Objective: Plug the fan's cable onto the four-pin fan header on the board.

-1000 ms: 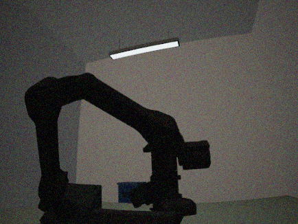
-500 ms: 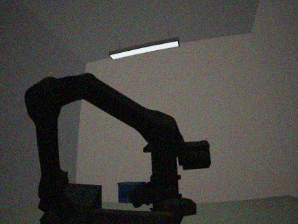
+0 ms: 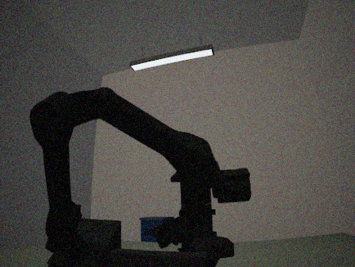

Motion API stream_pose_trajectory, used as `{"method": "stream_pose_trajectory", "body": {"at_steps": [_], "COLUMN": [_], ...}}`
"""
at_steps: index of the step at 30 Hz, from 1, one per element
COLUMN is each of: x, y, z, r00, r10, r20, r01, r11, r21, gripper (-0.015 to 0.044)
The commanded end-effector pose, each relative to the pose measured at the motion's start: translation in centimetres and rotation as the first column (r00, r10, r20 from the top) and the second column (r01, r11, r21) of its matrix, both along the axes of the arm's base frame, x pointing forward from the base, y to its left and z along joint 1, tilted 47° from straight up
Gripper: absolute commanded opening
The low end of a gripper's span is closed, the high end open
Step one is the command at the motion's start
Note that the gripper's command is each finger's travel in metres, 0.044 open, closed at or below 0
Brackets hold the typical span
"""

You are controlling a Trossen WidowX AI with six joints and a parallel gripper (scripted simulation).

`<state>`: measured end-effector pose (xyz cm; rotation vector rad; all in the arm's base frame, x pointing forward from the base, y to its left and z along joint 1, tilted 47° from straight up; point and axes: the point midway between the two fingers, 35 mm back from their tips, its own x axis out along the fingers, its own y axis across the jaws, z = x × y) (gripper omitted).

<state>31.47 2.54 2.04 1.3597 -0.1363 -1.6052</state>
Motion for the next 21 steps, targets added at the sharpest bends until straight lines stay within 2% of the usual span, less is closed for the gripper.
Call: {"method": "stream_pose_trajectory", "body": {"at_steps": [1,3,6,10,16,21], "x": [0.0,0.0,0.0,-0.6,-0.5,3.1], "y": [0.0,0.0,0.3,3.7,4.0,5.9], "z": [0.0,0.0,0.2,3.5,3.7,3.1], "r00": [1.000,1.000,1.000,1.000,1.000,1.000], "r10": [0.001,0.001,0.000,-0.010,-0.010,-0.010], "r20": [-0.001,-0.001,0.000,0.015,0.015,0.013], "r01": [-0.001,-0.001,0.000,0.009,0.010,0.010], "r11": [1.000,1.000,1.000,1.000,1.000,1.000], "r21": [0.000,0.000,0.002,0.016,0.016,0.013], "gripper": [0.0210,0.0260,0.0260,0.0260,0.0260,0.0260]}}
